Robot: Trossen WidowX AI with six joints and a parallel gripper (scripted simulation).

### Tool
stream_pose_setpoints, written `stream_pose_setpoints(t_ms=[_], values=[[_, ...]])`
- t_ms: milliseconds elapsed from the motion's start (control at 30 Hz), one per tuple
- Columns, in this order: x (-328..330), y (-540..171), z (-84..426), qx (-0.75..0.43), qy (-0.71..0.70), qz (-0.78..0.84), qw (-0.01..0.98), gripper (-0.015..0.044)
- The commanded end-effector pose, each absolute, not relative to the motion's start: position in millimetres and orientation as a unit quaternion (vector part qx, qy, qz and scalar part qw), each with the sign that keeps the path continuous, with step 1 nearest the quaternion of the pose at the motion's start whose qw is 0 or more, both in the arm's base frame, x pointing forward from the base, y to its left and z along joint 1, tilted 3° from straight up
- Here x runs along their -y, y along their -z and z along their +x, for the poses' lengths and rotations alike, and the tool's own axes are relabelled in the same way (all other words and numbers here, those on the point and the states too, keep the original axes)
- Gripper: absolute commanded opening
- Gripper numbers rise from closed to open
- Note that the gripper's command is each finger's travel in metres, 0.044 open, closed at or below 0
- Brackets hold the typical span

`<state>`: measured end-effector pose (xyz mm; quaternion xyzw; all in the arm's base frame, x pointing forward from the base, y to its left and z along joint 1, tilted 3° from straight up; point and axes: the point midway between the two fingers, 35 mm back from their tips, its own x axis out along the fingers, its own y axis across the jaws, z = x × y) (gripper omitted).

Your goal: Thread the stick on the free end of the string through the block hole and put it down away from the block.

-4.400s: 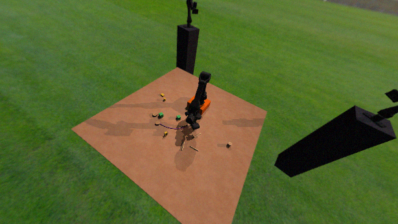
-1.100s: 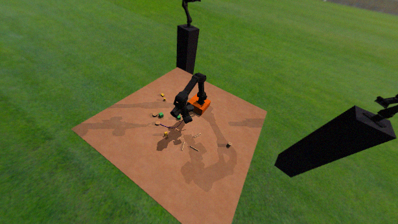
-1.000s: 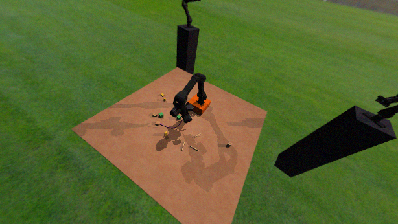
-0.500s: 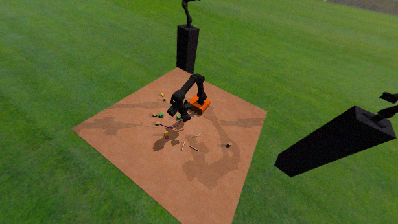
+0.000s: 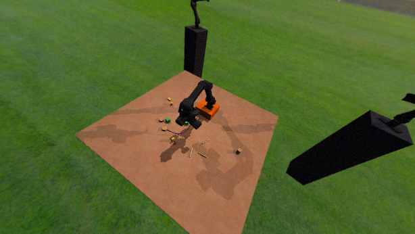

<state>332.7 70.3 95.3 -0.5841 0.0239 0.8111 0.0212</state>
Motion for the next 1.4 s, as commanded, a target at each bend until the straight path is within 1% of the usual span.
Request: stream_pose_setpoints(t_ms=[0, 667, 1367], values=[[-70.2, -94.8, 333.3, -0.052, -0.81, -0.583, 0.036, 0.0], [-71.6, -94.9, 335.4, -0.325, -0.742, -0.54, 0.227, 0.0], [-73.1, -95.0, 337.6, -0.568, -0.575, -0.43, 0.402, 0.0]])
